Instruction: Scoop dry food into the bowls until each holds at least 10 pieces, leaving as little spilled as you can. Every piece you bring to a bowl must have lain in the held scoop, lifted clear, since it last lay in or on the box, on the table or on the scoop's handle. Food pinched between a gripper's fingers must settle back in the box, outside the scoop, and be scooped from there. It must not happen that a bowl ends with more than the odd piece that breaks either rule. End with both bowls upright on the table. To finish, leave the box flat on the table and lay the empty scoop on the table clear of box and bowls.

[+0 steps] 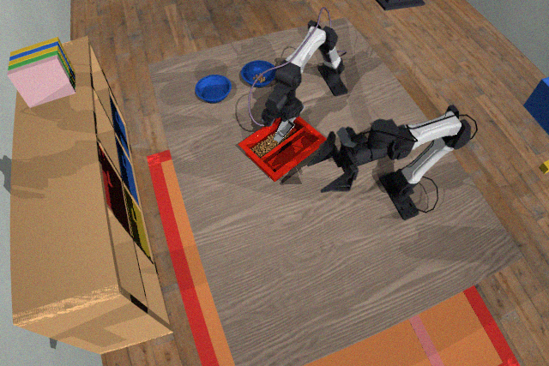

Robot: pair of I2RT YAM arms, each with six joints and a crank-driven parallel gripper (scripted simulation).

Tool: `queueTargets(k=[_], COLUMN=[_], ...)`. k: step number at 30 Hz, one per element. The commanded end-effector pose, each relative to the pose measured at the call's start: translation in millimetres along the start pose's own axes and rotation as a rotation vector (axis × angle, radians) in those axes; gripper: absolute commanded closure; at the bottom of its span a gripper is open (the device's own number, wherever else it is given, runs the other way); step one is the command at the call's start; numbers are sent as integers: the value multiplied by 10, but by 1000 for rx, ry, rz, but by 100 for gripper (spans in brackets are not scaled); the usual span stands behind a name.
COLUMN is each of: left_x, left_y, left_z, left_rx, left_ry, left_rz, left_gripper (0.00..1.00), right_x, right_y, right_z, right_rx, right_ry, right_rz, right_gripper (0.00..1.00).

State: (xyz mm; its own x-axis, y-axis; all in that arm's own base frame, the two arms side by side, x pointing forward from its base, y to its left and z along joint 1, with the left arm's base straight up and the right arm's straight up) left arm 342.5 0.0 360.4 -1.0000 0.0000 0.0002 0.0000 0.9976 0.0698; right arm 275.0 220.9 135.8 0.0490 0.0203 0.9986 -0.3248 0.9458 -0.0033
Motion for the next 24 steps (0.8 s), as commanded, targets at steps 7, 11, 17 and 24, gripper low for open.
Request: queueTargets(k=[7,11,17,24], left_x=[20,20,20,20], left_y=[12,12,12,12], left_z=[-177,-177,-177,-177], left_rx=[1,1,1,1], left_ry=[-53,-53,-53,-53], left_rz=[-4,-4,-4,-4], left_gripper=[0,0,0,0], right_x=[26,17,161,284], right_y=[-23,-14,37,12], right_z=[-167,-162,-173,-37], right_rx=[0,1,13,-5], right_ry=[-46,-20,-75,-33], right_rz=[-3,-10,-21,-21], right_gripper=[100,100,100,100])
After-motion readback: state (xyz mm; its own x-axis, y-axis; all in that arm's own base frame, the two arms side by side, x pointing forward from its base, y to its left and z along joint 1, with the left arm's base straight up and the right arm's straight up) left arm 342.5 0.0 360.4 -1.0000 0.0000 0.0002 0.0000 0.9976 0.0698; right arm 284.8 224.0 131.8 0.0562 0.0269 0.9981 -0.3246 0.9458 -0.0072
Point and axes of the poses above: on each arm, the point where the finger pads meet when closed, its own x axis back along the fingers, its own y axis across the jaws, z = x × y, the point moved 4 cm from there along x, back along the fingers, and after that the axes turned 4 degrees about -x, right-handed, at the moved point
